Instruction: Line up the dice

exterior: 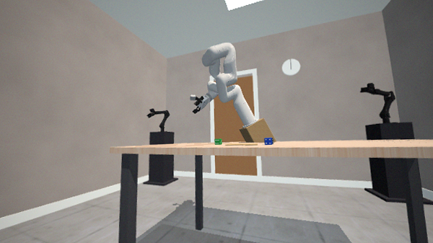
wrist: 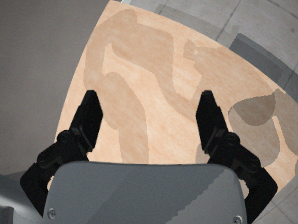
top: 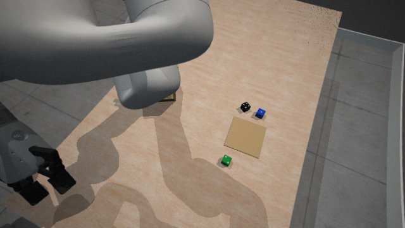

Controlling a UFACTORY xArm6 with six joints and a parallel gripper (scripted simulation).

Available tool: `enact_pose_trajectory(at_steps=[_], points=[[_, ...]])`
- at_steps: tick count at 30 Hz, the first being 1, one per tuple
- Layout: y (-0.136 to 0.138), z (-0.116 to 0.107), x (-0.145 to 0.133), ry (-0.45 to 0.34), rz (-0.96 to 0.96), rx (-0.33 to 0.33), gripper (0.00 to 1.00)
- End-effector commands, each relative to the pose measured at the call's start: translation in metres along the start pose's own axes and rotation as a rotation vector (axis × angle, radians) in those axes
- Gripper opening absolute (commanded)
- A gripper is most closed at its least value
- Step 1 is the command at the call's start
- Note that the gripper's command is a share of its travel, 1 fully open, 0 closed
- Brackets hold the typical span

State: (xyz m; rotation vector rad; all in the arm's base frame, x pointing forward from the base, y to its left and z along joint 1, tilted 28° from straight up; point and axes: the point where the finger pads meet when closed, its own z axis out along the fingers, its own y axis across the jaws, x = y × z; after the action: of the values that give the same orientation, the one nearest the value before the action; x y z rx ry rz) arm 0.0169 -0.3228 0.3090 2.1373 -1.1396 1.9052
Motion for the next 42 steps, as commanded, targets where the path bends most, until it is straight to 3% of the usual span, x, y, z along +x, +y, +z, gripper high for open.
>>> enact_pose_trajectory(at_steps=[1, 13, 15, 17, 22, 28, 30, 32, 34, 37, 42], points=[[-0.011, 0.023, -0.024, -0.125, -0.101, 0.058, 1.0], [-0.045, 0.057, -0.094, -0.436, -0.437, 0.276, 1.0], [-0.045, 0.057, -0.094, -0.436, -0.437, 0.276, 1.0], [-0.052, 0.062, -0.112, -0.512, -0.541, 0.347, 1.0], [-0.061, 0.066, -0.133, -0.602, -0.684, 0.446, 1.0], [-0.069, 0.068, -0.153, -0.689, -0.845, 0.56, 1.0], [-0.072, 0.069, -0.163, -0.732, -0.935, 0.625, 1.0], [-0.072, 0.069, -0.163, -0.732, -0.935, 0.625, 1.0], [-0.075, 0.07, -0.174, -0.779, -1.049, 0.708, 1.0], [-0.076, 0.07, -0.18, -0.803, -1.114, 0.757, 1.0], [-0.079, 0.071, -0.193, -0.86, -1.298, 0.897, 1.0]])
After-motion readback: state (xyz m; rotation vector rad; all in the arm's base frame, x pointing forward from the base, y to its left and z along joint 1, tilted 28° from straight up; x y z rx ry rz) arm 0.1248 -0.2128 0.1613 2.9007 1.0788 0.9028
